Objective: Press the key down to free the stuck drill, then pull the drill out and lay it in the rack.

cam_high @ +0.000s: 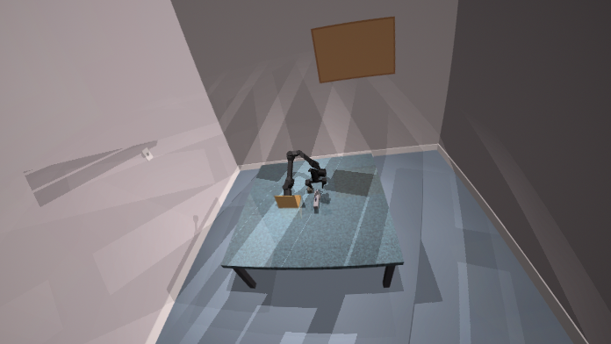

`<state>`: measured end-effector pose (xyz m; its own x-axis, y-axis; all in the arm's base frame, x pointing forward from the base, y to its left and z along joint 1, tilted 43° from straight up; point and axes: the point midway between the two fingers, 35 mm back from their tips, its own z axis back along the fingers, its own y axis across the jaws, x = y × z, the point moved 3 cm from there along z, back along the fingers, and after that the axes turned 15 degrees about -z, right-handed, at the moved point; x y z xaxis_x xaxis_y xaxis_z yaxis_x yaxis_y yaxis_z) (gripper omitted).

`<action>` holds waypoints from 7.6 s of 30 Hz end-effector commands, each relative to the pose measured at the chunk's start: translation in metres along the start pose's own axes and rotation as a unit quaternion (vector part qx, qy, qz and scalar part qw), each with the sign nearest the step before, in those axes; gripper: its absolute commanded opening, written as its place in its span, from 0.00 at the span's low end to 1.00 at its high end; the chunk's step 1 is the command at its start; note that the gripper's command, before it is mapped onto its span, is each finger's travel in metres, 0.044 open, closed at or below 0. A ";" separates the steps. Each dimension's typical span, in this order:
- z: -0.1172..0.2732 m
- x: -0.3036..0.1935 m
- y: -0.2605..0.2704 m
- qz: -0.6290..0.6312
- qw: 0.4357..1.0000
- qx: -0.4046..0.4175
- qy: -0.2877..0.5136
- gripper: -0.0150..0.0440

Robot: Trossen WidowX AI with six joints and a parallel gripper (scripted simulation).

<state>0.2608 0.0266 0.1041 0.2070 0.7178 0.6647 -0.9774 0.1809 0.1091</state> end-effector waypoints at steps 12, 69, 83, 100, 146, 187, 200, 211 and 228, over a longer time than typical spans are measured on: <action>-0.025 -0.006 -0.001 -0.004 1.000 0.002 -0.003 1.00; -0.038 0.015 0.005 -0.004 1.000 0.003 -0.005 0.25; -0.037 0.034 0.009 -0.004 1.000 0.003 -0.005 0.25; -0.040 0.025 0.009 -0.004 1.000 0.003 -0.005 0.97; -0.042 0.015 0.006 -0.004 1.000 0.002 -0.004 0.25; -0.038 0.052 0.014 -0.004 1.000 0.003 -0.006 0.25; -0.037 0.070 0.018 -0.003 1.000 0.002 -0.006 0.25; -0.036 0.083 0.022 -0.003 1.000 0.002 -0.006 0.25; -0.028 0.080 0.026 -0.004 1.000 0.003 -0.006 0.25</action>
<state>0.2531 0.1090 0.1376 0.2175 0.7050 0.6750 -0.9754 0.1816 0.1246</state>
